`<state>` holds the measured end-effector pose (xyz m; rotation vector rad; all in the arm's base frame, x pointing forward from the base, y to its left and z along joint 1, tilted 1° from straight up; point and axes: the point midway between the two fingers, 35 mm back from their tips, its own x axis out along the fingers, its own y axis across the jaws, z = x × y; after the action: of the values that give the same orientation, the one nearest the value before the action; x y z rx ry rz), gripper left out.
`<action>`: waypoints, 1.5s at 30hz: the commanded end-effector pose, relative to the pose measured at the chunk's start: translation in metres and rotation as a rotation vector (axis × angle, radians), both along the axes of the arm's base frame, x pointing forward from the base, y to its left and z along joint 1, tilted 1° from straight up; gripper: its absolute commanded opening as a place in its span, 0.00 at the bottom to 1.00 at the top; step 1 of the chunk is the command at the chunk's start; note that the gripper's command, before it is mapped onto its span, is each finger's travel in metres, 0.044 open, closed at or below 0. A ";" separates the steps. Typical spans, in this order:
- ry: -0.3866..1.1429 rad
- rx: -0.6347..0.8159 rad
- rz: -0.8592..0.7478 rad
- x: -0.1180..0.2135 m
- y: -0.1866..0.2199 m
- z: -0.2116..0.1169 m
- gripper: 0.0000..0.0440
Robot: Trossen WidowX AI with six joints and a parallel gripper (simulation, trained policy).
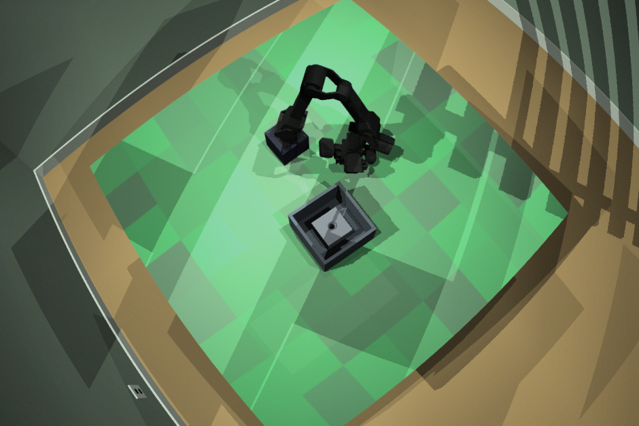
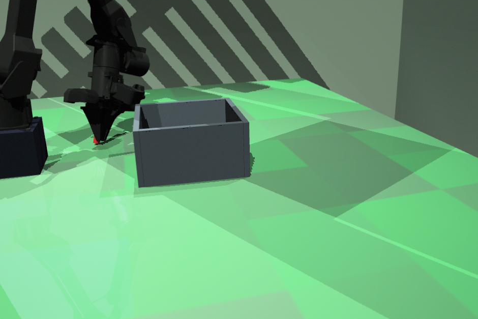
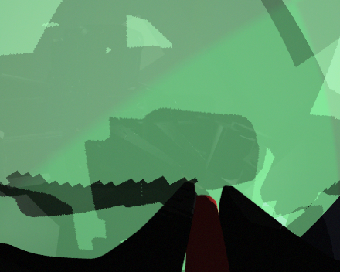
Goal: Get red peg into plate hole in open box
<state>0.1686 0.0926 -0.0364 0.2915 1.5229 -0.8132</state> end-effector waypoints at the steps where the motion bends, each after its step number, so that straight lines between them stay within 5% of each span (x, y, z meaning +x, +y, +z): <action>1: 0.014 -0.021 0.003 -0.001 -0.003 0.002 0.03; 23: -0.101 -0.102 0.029 0.035 -0.024 0.087 0.00; 45: -0.248 -0.132 -0.174 0.096 -0.082 0.138 0.00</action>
<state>0.2577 0.0172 0.0998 0.4031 1.2315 -0.9641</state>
